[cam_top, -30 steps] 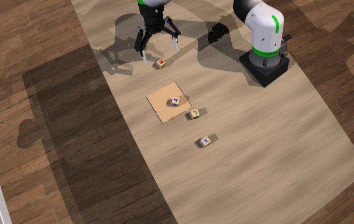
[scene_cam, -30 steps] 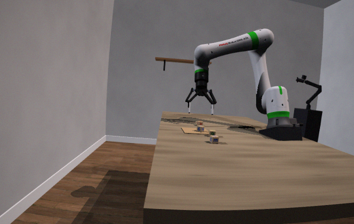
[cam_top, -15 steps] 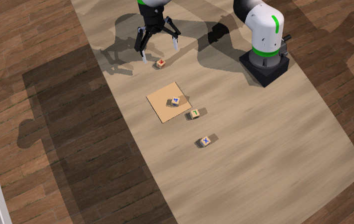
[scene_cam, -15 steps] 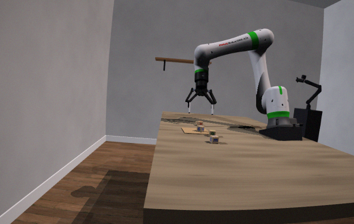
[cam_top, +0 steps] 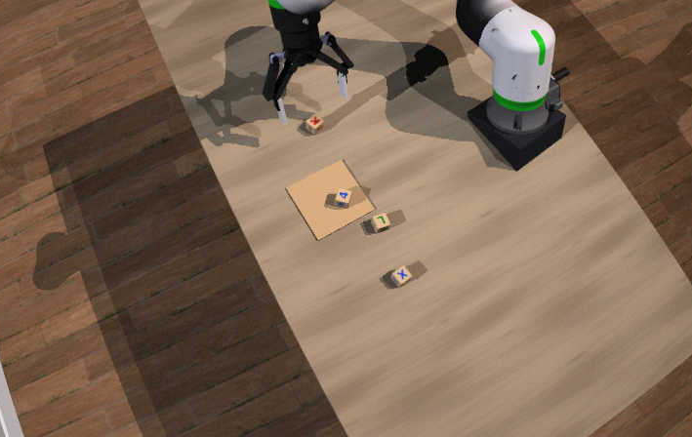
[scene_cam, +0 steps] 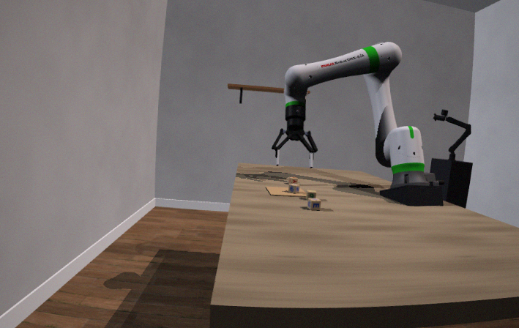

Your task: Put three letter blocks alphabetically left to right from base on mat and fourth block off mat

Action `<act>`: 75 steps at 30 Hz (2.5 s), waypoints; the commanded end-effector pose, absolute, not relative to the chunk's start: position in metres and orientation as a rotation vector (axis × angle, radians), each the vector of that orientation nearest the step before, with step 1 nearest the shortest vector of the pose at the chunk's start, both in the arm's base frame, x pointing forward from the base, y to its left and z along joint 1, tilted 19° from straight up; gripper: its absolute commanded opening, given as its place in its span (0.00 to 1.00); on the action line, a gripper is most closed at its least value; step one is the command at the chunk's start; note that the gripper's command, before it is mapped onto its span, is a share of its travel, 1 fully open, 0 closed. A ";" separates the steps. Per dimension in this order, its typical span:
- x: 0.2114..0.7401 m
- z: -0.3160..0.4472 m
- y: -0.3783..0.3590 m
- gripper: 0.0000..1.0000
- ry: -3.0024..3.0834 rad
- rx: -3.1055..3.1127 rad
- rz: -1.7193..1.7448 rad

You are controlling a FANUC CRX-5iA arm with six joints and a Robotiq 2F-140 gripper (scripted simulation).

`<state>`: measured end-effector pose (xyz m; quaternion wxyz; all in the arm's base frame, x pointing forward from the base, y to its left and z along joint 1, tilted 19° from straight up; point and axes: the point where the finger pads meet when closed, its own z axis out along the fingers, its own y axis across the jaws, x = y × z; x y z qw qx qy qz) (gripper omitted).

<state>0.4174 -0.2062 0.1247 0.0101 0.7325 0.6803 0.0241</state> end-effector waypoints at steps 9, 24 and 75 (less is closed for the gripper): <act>0.422 0.124 -0.193 1.00 2.185 2.227 0.037; 0.452 0.123 -0.081 1.00 2.578 1.650 -0.262; 0.464 0.126 0.003 1.00 2.270 1.802 -0.357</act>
